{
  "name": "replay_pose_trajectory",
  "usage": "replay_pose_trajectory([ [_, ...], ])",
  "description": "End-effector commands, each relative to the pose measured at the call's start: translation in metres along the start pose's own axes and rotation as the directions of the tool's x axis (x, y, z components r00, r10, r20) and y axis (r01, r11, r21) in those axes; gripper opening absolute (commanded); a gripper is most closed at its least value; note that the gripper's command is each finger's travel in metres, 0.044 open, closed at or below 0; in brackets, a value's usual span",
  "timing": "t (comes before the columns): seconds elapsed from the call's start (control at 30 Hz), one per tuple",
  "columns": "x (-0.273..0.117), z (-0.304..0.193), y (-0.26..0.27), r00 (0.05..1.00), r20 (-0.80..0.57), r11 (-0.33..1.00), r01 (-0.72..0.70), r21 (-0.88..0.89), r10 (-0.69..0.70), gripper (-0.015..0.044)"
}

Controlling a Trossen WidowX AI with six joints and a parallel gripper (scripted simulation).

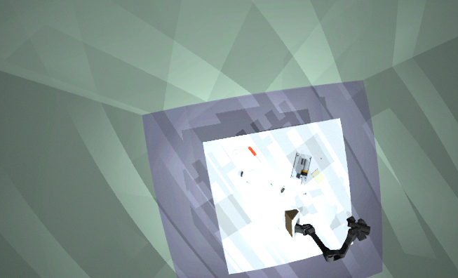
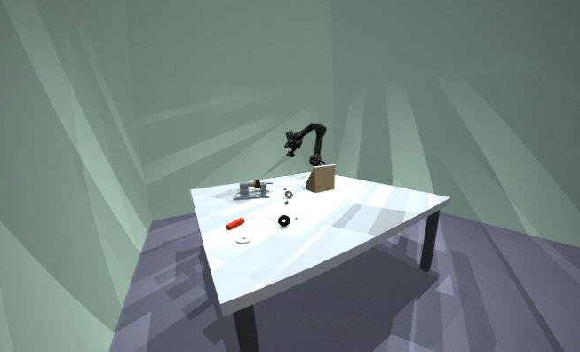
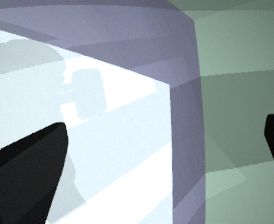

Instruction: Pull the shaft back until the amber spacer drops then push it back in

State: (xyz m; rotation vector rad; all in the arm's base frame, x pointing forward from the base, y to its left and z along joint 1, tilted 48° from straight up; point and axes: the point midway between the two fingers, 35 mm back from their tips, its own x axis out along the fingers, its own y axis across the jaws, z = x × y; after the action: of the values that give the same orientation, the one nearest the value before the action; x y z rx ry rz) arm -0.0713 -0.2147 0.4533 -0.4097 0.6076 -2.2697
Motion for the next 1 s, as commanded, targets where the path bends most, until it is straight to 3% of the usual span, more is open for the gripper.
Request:
replay_pose_trajectory([
  [0.0, -0.002, 0.007, 0.075, 0.987, 0.05, 0.949, -0.16, 0.271, 0.152, 0.044],
  [0.23, -0.019, 0.011, 0.141, 0.954, 0.097, 0.807, -0.291, 0.513, 0.283, 0.044],
  [0.53, -0.059, 0.008, 0.218, 0.885, 0.152, 0.526, -0.392, 0.755, 0.441, 0.044],
  [0.97, -0.143, -0.015, 0.308, 0.734, 0.218, 0.046, -0.321, 0.946, 0.643, 0.044],
])
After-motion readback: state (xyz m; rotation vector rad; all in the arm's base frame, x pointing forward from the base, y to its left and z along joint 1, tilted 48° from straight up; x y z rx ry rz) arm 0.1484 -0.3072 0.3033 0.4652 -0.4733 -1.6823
